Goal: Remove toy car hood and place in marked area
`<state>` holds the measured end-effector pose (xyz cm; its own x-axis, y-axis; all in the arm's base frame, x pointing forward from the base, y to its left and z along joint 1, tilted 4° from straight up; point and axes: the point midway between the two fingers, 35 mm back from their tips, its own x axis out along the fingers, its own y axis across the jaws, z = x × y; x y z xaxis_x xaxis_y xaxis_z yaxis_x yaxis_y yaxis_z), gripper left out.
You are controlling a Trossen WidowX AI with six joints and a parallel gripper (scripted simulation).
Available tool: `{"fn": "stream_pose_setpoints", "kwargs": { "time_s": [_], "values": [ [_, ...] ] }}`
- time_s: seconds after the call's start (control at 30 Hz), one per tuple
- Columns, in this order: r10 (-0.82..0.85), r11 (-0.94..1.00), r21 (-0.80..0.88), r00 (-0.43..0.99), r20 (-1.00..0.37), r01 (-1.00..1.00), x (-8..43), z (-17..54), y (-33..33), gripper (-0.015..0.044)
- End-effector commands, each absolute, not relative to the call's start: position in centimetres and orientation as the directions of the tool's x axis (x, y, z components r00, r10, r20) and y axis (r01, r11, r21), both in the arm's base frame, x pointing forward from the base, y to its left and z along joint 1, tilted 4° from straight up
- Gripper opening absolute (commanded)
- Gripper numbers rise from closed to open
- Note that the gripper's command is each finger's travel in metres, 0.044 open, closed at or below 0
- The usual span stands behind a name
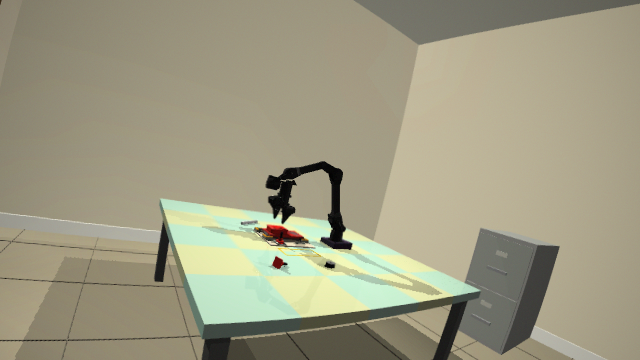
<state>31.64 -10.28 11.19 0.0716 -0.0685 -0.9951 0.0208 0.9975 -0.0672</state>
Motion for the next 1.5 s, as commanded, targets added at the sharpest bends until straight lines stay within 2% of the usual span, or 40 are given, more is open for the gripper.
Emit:
{"fn": "stream_pose_setpoints", "kwargs": {
  "time_s": [0.0, 1.47],
  "values": [
    [-0.062, 0.998, -0.061, 0.068, -0.996, 0.019, 31.6, 10.7, -10.2, 0.044],
    [-0.062, 0.998, -0.061, 0.068, -0.996, 0.019, 31.6, 8.1, -10.2, 0.044]
  ]
}}
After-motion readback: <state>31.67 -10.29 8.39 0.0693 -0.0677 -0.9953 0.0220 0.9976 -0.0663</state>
